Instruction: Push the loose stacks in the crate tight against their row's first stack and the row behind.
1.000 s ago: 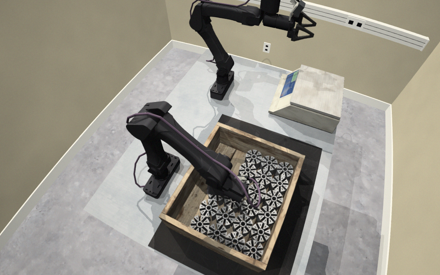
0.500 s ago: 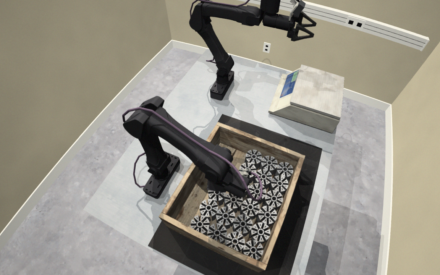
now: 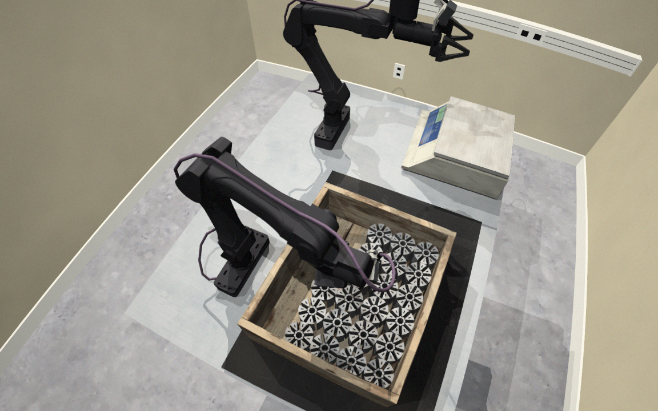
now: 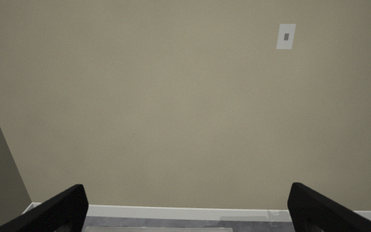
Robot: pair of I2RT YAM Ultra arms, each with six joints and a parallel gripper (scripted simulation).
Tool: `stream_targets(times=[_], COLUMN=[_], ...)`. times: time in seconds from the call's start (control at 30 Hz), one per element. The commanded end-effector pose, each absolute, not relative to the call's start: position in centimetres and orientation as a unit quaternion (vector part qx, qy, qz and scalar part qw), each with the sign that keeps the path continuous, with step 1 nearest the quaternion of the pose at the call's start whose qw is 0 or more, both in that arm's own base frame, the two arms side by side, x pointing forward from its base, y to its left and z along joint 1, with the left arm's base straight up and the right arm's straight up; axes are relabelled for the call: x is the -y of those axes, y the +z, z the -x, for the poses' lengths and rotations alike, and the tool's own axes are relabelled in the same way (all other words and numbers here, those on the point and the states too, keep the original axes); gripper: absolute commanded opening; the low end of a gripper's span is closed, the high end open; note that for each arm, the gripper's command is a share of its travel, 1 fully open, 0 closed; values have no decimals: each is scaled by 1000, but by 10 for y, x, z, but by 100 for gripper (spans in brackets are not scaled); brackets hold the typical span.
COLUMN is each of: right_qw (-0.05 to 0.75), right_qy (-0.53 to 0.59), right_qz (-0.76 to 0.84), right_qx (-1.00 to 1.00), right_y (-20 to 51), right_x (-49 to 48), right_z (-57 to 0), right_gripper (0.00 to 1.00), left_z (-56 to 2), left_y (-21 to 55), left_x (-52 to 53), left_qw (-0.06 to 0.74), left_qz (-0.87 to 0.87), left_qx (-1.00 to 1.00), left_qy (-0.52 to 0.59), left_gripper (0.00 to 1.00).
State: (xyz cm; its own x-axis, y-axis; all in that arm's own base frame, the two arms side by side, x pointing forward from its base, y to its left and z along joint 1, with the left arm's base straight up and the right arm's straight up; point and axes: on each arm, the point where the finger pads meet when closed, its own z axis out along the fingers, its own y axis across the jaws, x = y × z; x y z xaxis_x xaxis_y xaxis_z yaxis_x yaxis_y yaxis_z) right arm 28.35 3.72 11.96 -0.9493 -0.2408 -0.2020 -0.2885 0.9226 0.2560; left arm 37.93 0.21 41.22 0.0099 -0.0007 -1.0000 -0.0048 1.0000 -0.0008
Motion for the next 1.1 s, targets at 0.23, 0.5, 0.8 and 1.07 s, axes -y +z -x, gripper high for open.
stream_targets(times=[0.23,0.5,0.8,1.07], right_qw=[345,546,674,681], right_qy=[42,5,-1,-2], right_qz=[100,52,7,-4], right_qx=[-932,-836,-739,-732], right_y=[183,291,375,374], right_x=[-20,-11,-5,-4], right_z=[-371,-402,-396,-395], right_gripper=[1,1,1,1], left_z=[-372,-379,-373,-371], left_y=[449,431,416,433], left_x=[-9,1,-1,1], left_qw=[745,731,716,730], left_qz=[6,-5,-4,-5], left_qx=[-667,-682,-698,-683], left_qy=[10,-1,2,0], left_gripper=[100,100,100,100])
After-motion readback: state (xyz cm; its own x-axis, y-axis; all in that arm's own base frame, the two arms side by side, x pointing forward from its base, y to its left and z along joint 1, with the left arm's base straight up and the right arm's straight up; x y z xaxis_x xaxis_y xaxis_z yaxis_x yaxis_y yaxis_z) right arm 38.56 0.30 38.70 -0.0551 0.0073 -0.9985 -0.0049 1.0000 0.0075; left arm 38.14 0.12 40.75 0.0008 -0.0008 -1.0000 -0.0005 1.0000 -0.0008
